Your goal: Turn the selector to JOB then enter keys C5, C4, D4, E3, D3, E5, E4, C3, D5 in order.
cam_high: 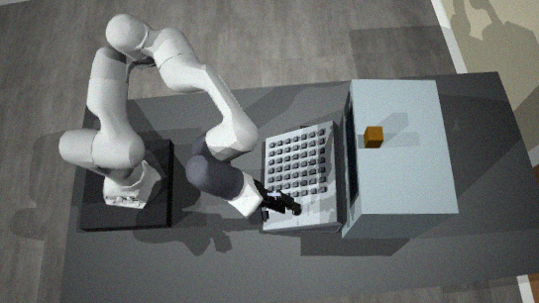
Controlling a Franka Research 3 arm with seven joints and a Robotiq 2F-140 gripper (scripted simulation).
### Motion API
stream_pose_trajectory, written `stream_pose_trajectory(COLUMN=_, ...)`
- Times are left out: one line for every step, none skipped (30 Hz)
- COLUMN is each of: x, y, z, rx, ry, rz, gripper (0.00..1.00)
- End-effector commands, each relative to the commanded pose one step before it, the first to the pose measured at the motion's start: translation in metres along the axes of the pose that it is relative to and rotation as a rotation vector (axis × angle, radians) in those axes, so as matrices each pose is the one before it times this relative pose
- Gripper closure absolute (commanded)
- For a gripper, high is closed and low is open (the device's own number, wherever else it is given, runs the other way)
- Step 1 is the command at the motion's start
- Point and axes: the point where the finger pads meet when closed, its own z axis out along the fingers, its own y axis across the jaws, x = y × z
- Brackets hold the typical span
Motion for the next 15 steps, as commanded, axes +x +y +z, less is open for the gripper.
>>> stream_pose_trajectory(x=-0.0018, y=0.00245, z=-0.00676, rx=-0.00893, ry=-0.00497, rz=0.00631, gripper=0.6)
stream_pose_trajectory(x=0.0, y=0.0, z=-0.00216, rx=0.0, ry=0.0, rz=0.0, gripper=0.6)
stream_pose_trajectory(x=0.0, y=0.0, z=-0.00198, rx=0.0, ry=0.0, rz=0.0, gripper=0.6)
stream_pose_trajectory(x=0.0, y=0.0, z=-0.00178, rx=0.0, ry=0.00001, rz=-0.00001, gripper=0.6)
stream_pose_trajectory(x=0.0, y=0.00001, z=-0.00157, rx=0.0, ry=-0.00001, rz=0.00001, gripper=0.6)
stream_pose_trajectory(x=0.0, y=0.0, z=-0.00135, rx=0.0, ry=0.00001, rz=-0.00001, gripper=0.6)
stream_pose_trajectory(x=0.0, y=0.0, z=-0.00113, rx=0.0, ry=0.00001, rz=-0.00001, gripper=0.6)
stream_pose_trajectory(x=0.0, y=0.0, z=-0.00091, rx=0.0, ry=0.0, rz=0.0, gripper=0.6)
stream_pose_trajectory(x=0.0, y=0.0, z=-0.00069, rx=0.0, ry=0.0, rz=0.0, gripper=0.6)
stream_pose_trajectory(x=0.0, y=0.0, z=-0.00049, rx=0.0, ry=0.0, rz=0.0, gripper=0.6)
stream_pose_trajectory(x=0.0, y=0.0, z=-0.00032, rx=0.0, ry=0.0, rz=0.0, gripper=0.6)
stream_pose_trajectory(x=0.0, y=0.0, z=-0.00017, rx=0.0, ry=0.0, rz=0.0, gripper=0.6)
stream_pose_trajectory(x=0.0, y=0.0, z=-0.00007, rx=0.0, ry=0.0, rz=0.0, gripper=0.6)
stream_pose_trajectory(x=0.0, y=0.0, z=0.0, rx=0.0, ry=0.0, rz=0.0, gripper=0.6)
stream_pose_trajectory(x=0.0, y=0.0, z=0.0, rx=0.0, ry=0.0, rz=0.0, gripper=0.6)
